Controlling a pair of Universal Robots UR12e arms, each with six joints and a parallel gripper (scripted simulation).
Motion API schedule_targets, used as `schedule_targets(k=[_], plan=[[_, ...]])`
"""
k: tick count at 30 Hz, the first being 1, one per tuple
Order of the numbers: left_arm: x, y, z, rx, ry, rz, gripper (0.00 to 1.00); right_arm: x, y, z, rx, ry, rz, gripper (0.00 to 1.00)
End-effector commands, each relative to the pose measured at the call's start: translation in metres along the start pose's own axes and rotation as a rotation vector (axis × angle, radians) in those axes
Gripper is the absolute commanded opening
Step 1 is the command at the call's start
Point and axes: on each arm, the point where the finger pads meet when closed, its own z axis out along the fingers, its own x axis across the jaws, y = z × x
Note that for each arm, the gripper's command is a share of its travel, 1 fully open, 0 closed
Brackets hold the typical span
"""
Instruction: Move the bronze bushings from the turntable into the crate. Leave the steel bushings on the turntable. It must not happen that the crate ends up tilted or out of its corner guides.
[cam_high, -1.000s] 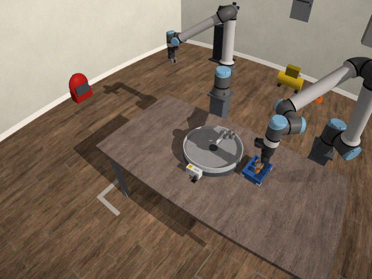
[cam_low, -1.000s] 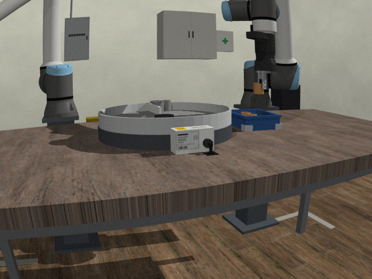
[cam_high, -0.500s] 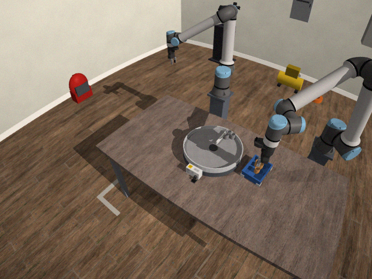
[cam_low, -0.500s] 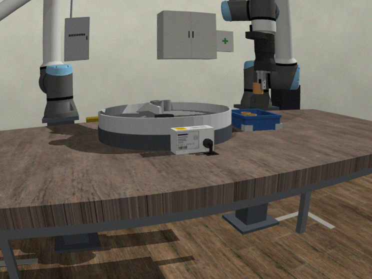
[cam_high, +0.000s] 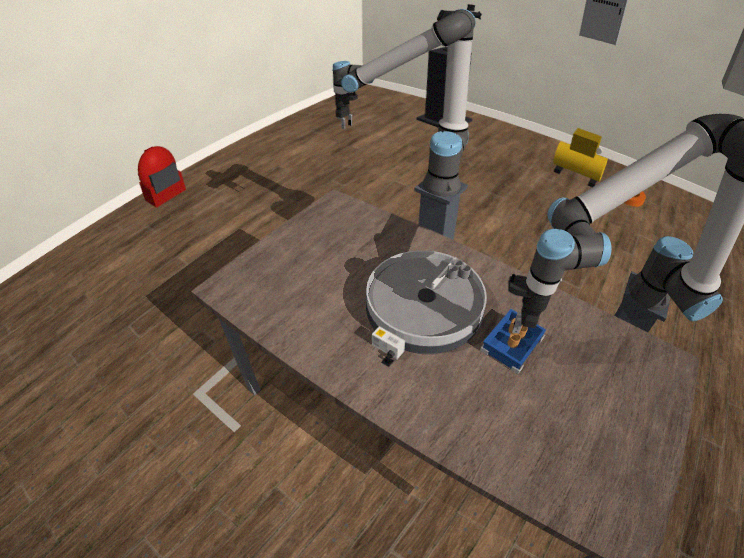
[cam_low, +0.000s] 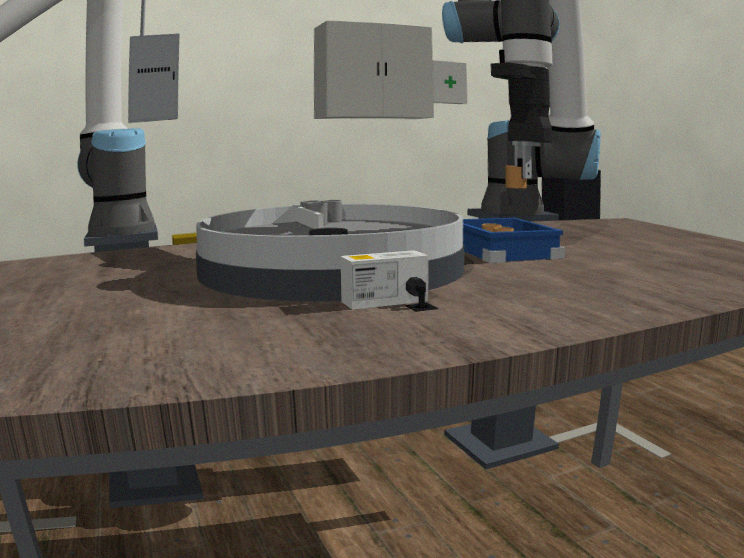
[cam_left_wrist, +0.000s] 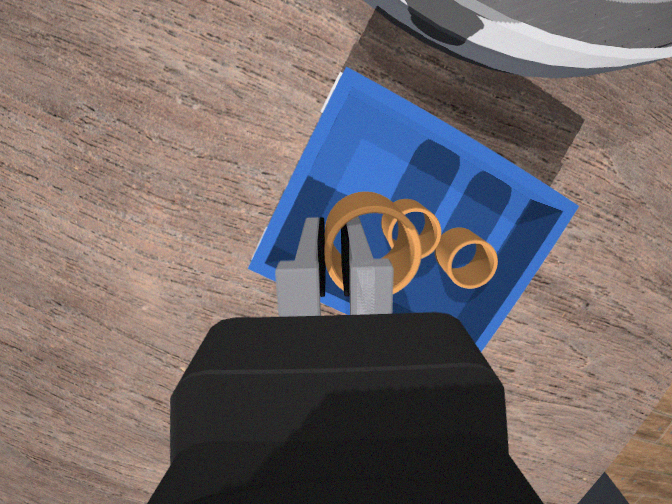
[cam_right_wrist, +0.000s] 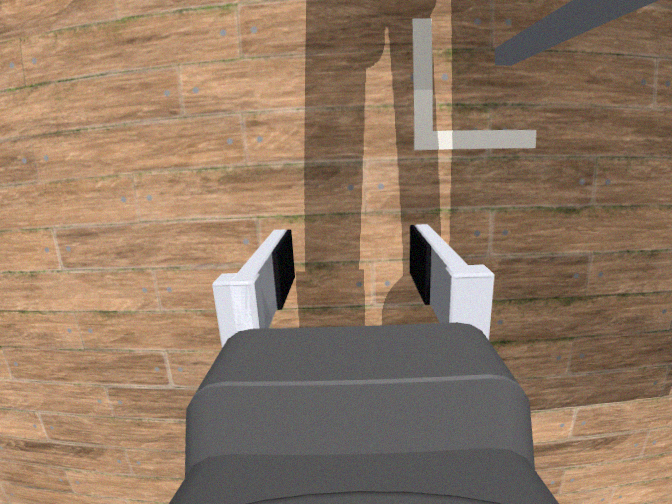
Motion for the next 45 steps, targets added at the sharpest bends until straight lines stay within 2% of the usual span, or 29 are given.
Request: schedule_targets(k=[1,8,12,15,17,22,25,29,32,45], plan=[[-0.001,-0.002,-0.003,0.005,-0.001,0.001,0.00,-0.001,-0.002,0.001,0.000,0.001,0.000,1.00],[0.000,-0.001,0.000,0.003,-0.001,0.001,0.00,-0.001,-0.002,0.001,0.000,0.001,0.000,1.00],[0.000,0.000,0.016,0.000,0.001,0.001,0.00,-0.001,-0.002,0.001,0.000,0.001,0.000,1.00],[0.000,0.000,0.032,0.000,0.001,0.001,0.00,-0.001,-0.002,0.001,0.000,0.001,0.000,1.00],[0.000,0.000,0.032,0.000,0.001,0.001,0.00,-0.001,-0.002,0.001,0.000,0.001,0.000,1.00],[-0.001,0.000,0.059,0.000,0.001,0.001,0.00,-0.001,-0.002,0.001,0.000,0.001,0.000,1.00],[-0.001,0.000,0.067,0.000,0.001,0.001,0.00,-0.001,-0.002,0.001,0.000,0.001,0.000,1.00],[-0.001,0.000,0.069,0.000,0.001,0.000,0.00,-0.001,-0.002,0.001,0.000,0.001,0.000,1.00],[-0.003,-0.003,0.063,0.008,-0.003,0.000,0.00,-0.001,-0.002,0.001,0.000,0.001,0.000,1.00],[-0.003,-0.003,0.064,0.007,-0.002,0.001,0.00,-0.001,-0.002,0.001,0.000,0.001,0.000,1.00]])
